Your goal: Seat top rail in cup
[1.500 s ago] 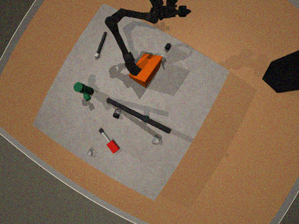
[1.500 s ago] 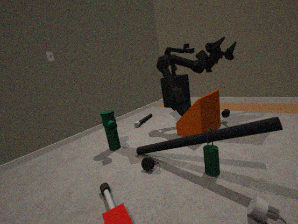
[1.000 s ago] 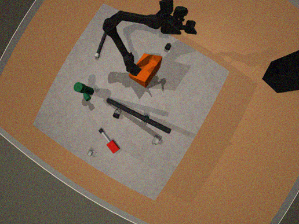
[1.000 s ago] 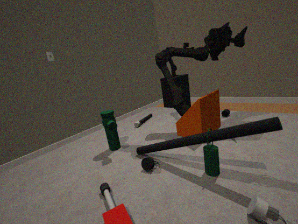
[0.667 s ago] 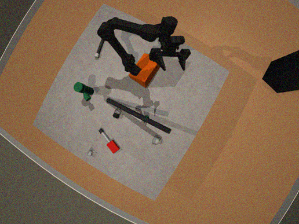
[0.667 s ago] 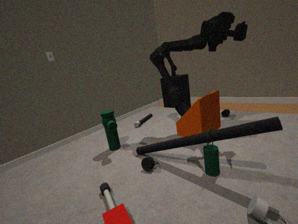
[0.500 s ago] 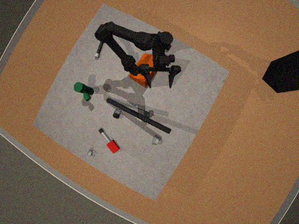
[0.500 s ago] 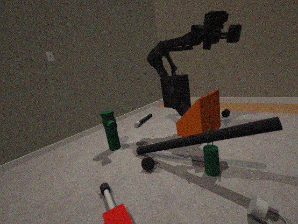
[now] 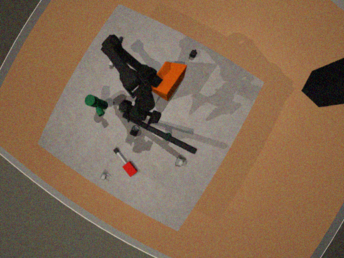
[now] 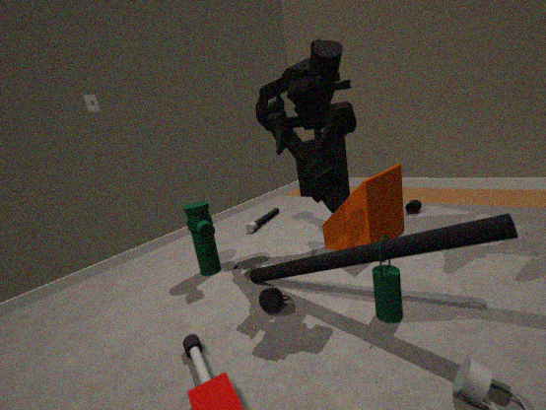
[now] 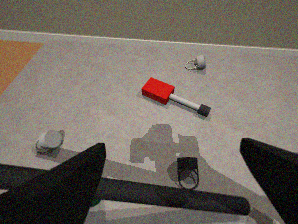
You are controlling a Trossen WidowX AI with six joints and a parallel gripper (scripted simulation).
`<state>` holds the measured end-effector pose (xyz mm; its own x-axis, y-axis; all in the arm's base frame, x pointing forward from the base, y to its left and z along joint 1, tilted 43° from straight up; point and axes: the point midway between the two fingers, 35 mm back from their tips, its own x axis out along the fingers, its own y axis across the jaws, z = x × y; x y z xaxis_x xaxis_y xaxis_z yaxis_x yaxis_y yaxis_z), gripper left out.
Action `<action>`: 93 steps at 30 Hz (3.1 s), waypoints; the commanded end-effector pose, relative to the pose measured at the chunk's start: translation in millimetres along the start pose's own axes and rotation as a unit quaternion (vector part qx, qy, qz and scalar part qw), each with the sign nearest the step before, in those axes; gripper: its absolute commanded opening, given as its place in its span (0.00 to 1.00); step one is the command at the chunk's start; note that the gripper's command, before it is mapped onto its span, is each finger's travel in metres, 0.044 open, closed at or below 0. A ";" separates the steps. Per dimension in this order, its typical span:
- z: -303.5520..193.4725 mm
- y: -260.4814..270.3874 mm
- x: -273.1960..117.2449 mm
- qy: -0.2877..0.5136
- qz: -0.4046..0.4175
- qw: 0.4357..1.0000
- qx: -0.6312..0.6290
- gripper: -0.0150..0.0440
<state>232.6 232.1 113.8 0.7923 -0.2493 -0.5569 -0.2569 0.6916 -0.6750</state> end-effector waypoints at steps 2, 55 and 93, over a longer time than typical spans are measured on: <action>-37.0 -68.6 38.7 0.129 -0.058 0.987 0.077 1.00; -75.5 -260.7 84.3 0.272 -0.006 0.824 -0.497 1.00; -114.1 -272.5 138.8 0.272 -0.005 0.825 -0.496 1.00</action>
<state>348.0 -64.5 175.3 0.5102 -0.7067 -0.4901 -0.7774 -0.1353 -0.6143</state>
